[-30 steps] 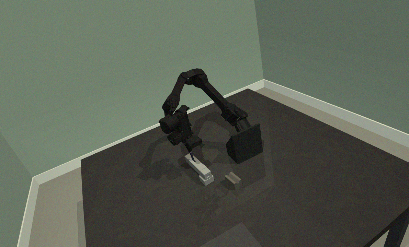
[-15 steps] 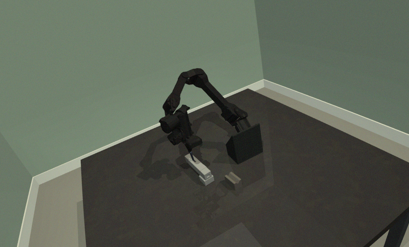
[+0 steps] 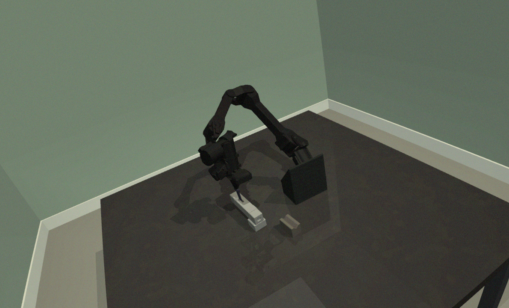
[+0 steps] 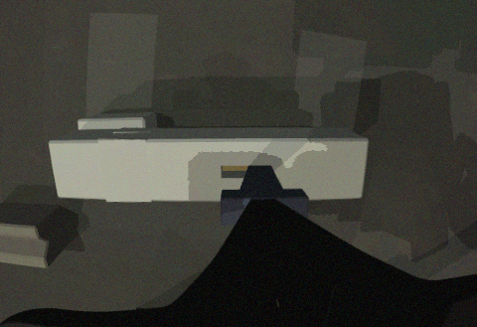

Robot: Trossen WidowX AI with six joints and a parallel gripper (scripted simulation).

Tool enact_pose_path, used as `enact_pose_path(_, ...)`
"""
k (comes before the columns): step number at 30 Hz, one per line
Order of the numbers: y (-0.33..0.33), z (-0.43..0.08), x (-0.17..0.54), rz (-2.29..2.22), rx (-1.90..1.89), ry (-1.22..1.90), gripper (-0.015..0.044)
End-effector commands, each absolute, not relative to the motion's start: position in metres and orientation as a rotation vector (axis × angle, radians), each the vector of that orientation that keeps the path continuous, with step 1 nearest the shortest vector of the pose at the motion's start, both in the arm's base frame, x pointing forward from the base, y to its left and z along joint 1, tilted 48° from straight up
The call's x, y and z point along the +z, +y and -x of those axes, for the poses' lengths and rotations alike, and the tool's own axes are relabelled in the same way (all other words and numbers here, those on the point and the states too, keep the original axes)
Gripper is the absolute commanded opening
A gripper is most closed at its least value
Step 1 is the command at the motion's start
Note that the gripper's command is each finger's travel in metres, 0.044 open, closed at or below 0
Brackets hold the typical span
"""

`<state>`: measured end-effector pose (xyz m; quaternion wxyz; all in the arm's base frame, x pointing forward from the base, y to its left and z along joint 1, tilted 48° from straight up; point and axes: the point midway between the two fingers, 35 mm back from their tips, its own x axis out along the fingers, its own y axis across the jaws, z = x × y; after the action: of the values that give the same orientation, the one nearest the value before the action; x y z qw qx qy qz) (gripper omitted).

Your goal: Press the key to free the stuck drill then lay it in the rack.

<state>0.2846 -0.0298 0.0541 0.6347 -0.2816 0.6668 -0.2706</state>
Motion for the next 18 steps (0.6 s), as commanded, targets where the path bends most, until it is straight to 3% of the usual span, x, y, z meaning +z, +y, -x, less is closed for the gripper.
enact_pose_path(1, -0.0493, -0.2769, 0.0438, 0.642, -0.66, 1.57, 0.0)
enact_pose_path(18, -0.0527, -0.277, 0.0421, 0.642, -0.66, 1.57, 0.0)
